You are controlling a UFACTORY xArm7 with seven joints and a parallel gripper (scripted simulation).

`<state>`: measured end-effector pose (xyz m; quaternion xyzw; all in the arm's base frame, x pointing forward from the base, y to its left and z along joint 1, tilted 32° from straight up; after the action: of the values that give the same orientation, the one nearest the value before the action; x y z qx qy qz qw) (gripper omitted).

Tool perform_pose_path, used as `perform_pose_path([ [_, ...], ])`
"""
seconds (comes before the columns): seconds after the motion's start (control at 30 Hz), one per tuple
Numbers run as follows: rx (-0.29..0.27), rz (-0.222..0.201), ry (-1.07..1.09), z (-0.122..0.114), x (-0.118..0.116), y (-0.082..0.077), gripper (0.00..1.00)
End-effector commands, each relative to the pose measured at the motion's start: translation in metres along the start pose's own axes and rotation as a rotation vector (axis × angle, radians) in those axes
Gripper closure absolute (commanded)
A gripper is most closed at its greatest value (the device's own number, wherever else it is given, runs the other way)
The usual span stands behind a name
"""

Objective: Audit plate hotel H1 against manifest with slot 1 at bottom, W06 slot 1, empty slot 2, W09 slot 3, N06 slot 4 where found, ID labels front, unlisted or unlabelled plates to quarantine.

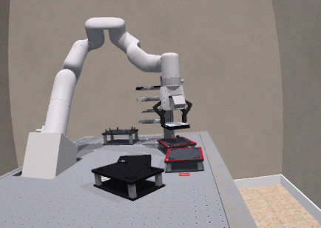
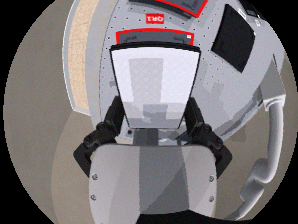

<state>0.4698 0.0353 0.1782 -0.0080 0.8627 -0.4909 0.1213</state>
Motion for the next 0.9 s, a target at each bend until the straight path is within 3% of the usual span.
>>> perform_pose_path([
  [0.0, 0.001, 0.004, 0.0, 0.001, -0.001, -0.002, 1.0],
  [0.17, 0.001, 0.004, 0.0, 0.001, -0.001, -0.002, 1.0],
  [0.87, 0.001, 0.004, 0.0, 0.001, -0.001, 0.03, 1.0],
])
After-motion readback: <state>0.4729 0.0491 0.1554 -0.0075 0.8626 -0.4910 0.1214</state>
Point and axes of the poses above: the point where the finger pads meet when closed, its own y axis out along the fingers, its own x axis across the jaws, z = x × y, the point moved 6 cm from there along -y, back along the fingers, and after that the axes turned 2 degrees about -y, right-handed, at the moved point
